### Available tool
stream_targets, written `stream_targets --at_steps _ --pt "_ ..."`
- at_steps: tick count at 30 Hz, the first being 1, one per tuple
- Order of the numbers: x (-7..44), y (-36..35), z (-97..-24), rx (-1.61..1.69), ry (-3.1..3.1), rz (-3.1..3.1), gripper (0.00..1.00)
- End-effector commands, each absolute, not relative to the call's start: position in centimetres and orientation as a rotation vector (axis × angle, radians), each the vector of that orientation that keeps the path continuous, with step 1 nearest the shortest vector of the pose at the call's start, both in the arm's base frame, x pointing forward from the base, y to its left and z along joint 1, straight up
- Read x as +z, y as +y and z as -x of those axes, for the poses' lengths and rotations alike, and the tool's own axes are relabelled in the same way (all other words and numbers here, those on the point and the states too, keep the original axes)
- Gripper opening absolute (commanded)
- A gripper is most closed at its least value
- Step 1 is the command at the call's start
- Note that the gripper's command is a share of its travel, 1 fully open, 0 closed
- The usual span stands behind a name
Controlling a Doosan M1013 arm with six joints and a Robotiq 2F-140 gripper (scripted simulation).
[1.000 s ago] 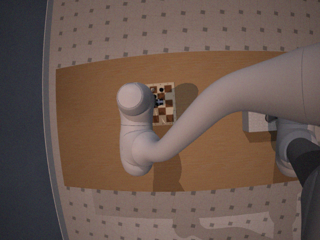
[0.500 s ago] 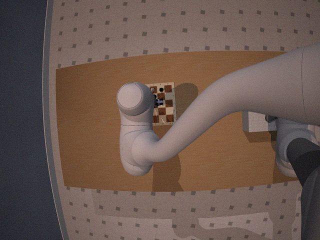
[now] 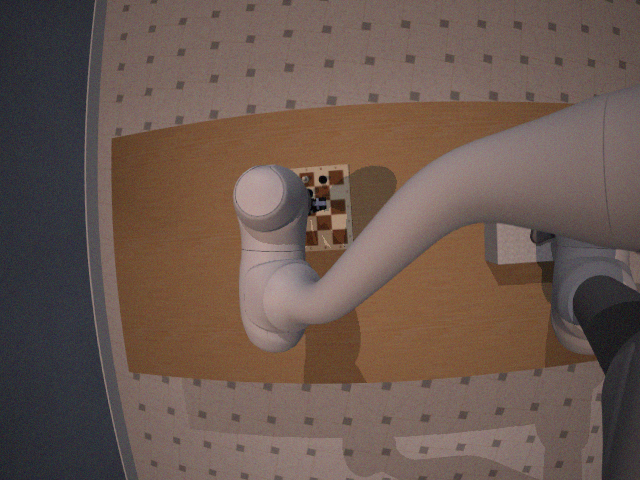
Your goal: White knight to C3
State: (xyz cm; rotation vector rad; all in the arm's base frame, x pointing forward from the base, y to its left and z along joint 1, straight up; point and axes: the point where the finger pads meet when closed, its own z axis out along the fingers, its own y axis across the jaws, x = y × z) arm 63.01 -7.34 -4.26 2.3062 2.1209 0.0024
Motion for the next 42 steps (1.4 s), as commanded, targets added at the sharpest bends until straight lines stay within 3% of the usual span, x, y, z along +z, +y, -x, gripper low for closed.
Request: stream_targets --at_steps 1,15,35,42 --pt "-4.2 -7.3 -63.0 0.003 2.121 -2.306 0.0" --pt "-4.2 -7.3 -63.0 0.003 2.121 -2.306 0.22" --pt "-3.2 -7.3 -63.0 0.003 2.121 -2.306 0.22" --pt "0.1 -7.3 -63.0 0.003 2.121 -2.306 0.22"
